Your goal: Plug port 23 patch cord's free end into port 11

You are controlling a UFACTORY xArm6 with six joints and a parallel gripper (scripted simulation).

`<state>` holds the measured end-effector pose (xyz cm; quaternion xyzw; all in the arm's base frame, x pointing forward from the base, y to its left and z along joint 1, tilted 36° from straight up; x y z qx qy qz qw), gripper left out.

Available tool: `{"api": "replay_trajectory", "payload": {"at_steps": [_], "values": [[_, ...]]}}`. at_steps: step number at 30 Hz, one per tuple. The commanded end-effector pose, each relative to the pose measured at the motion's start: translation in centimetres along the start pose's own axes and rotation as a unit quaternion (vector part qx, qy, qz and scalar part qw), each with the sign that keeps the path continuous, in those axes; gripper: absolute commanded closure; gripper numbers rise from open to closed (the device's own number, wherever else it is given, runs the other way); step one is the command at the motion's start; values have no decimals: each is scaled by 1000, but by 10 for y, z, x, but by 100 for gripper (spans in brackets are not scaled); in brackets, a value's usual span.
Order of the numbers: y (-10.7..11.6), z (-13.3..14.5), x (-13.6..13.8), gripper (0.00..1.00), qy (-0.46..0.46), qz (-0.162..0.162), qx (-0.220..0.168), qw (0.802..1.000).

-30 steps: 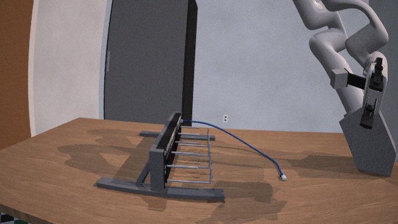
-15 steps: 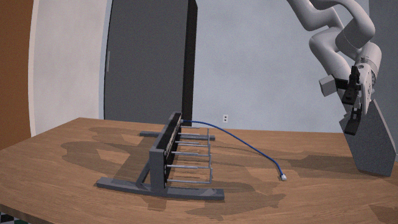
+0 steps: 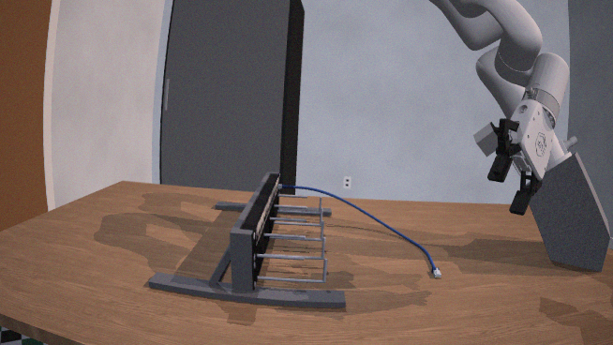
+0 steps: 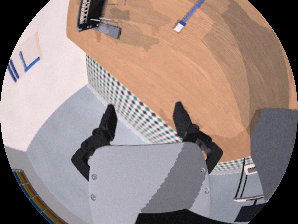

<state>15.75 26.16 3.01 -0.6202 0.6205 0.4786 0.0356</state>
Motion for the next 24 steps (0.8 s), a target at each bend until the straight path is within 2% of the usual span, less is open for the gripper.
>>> {"api": "replay_trajectory", "payload": {"at_steps": [1, 5, 6, 8, 10, 11, 14, 15, 24], "values": [[-13, -26, 2, 0, -48, 66, 17, 997], [-19, -41, 4, 0, -78, 100, 28, 992], [-19, -41, 4, 0, -78, 100, 28, 992], [-25, -52, 5, 0, -99, 125, 37, 987], [-25, -52, 5, 0, -99, 125, 37, 987], [-30, -62, 7, 0, -119, 149, 45, 981], [-32, -68, 8, 0, -129, 160, 49, 977], [-36, -76, 9, 0, -144, 179, 55, 972], [-53, -109, 15, 0, -205, 249, 78, 943]]}}
Point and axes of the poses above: the point where the finger pads meet when closed, its own y axis back along the fingers, its own x axis across the jaws, z = x × y, the point moved 4 cm from there along y, back along the fingers, and after that the axes turned 4 degrees about y, right-handed, at the moved point
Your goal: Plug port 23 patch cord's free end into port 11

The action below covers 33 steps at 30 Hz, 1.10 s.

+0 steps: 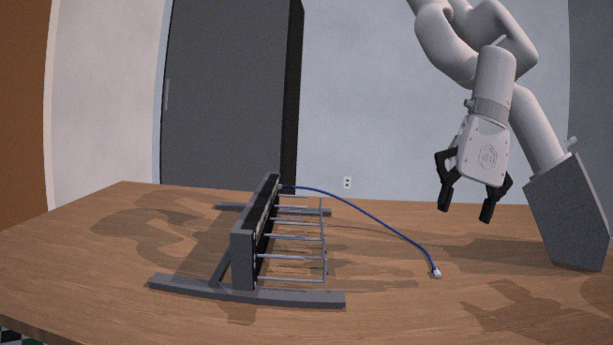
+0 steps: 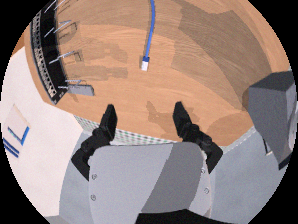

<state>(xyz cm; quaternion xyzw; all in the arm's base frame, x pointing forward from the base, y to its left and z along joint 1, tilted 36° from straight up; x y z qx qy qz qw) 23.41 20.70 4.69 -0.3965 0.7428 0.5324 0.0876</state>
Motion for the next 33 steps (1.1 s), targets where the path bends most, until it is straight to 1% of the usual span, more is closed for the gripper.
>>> {"api": "replay_trajectory", "payload": {"at_steps": [1, 4, 7, 10, 30, 31, 33], "values": [[-16, -22, -11, 0, -43, 65, 18, 997], [-16, -22, -11, 0, -43, 65, 18, 997], [-26, -36, -17, 0, -72, 100, 31, 992], [-29, -41, -19, 0, -83, 112, 34, 990], [-29, -42, -19, 0, -84, 113, 34, 989], [-29, -42, -19, 100, -84, 113, 34, 989], [-29, -42, -19, 100, -84, 113, 34, 989]]}}
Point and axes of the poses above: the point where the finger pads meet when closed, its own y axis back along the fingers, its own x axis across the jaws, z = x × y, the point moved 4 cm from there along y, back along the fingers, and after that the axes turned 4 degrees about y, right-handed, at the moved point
